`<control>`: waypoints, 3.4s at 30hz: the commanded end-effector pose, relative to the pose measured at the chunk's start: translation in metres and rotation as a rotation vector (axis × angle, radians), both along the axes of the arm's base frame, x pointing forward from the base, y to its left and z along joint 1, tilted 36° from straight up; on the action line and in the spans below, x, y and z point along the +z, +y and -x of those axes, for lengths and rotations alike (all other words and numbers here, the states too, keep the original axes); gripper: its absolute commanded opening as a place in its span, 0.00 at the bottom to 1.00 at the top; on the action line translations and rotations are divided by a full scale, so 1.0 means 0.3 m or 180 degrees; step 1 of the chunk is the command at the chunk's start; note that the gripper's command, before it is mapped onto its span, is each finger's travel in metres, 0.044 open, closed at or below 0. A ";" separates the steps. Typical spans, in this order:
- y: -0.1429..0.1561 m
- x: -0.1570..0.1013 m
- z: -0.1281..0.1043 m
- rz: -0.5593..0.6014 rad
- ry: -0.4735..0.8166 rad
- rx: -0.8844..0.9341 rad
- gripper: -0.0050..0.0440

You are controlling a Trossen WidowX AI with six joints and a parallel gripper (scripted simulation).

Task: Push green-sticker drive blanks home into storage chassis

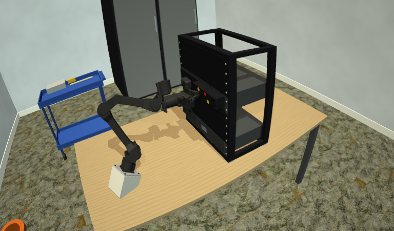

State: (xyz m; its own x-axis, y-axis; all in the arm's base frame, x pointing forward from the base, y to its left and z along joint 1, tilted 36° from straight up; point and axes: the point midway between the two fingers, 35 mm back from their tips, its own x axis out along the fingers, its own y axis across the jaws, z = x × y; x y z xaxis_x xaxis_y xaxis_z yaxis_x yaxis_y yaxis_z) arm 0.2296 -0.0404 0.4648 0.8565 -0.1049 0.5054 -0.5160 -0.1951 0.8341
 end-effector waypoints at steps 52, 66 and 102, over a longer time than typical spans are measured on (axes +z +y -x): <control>0.004 0.053 0.022 0.0025 -0.0134 -0.0019 0.10; 0.004 0.056 0.013 0.0025 -0.0134 -0.0019 0.10; 0.003 0.060 0.003 0.0025 -0.0134 -0.0019 0.10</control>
State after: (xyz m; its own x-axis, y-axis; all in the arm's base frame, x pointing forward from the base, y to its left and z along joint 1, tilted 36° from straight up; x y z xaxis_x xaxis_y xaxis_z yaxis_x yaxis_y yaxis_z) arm 0.2364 -0.0412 0.4701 0.8540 -0.1094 0.5087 -0.5202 -0.1935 0.8318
